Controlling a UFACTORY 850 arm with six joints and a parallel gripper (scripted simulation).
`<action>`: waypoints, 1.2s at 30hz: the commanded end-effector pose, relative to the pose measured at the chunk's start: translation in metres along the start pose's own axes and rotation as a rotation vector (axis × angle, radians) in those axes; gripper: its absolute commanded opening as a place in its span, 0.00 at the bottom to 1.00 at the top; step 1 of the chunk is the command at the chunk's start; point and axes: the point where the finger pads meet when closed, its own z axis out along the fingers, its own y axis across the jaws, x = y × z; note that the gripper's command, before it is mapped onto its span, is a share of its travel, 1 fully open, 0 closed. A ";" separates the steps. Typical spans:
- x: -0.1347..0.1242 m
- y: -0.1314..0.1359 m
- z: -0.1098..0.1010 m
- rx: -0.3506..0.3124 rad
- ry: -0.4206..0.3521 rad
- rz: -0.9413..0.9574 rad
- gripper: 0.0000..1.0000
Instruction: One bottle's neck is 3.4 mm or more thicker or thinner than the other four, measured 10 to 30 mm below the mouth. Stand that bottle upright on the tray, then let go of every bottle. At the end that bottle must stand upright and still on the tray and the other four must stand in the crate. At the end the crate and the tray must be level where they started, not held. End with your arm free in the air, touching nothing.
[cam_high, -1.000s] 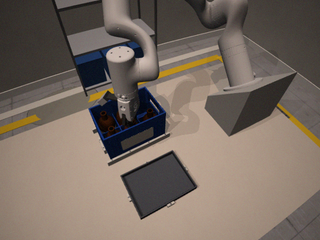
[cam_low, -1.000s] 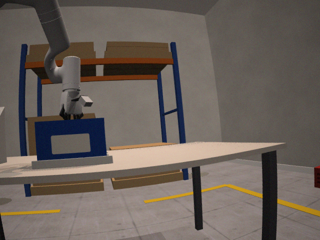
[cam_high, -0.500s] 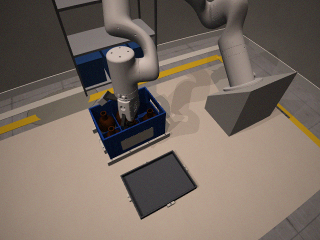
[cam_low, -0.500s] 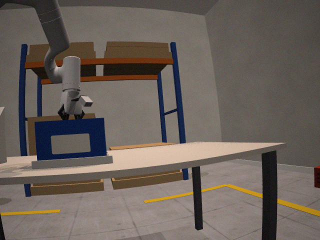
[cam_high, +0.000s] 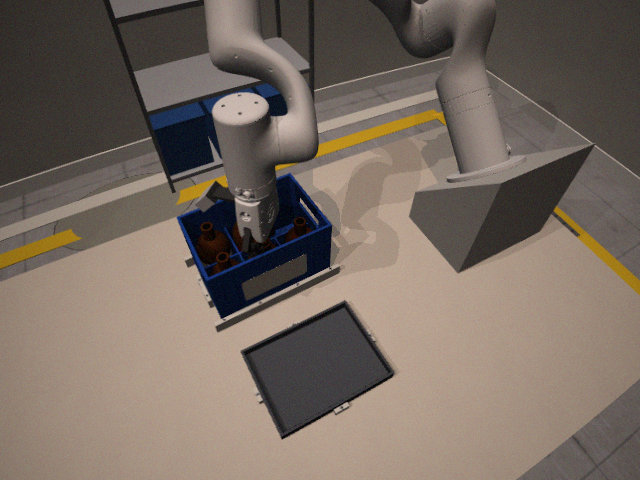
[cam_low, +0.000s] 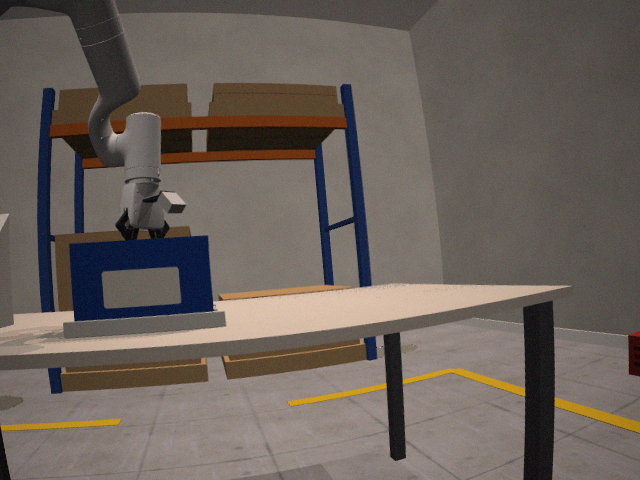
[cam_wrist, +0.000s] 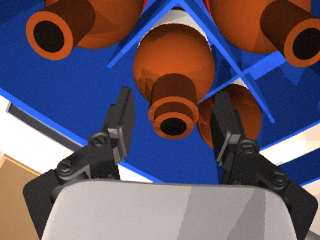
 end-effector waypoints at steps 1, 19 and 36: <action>0.000 0.000 -0.001 0.001 0.001 0.001 0.65; 0.000 0.000 -0.001 0.001 0.001 0.001 0.65; 0.000 0.000 -0.030 0.001 0.001 0.001 0.65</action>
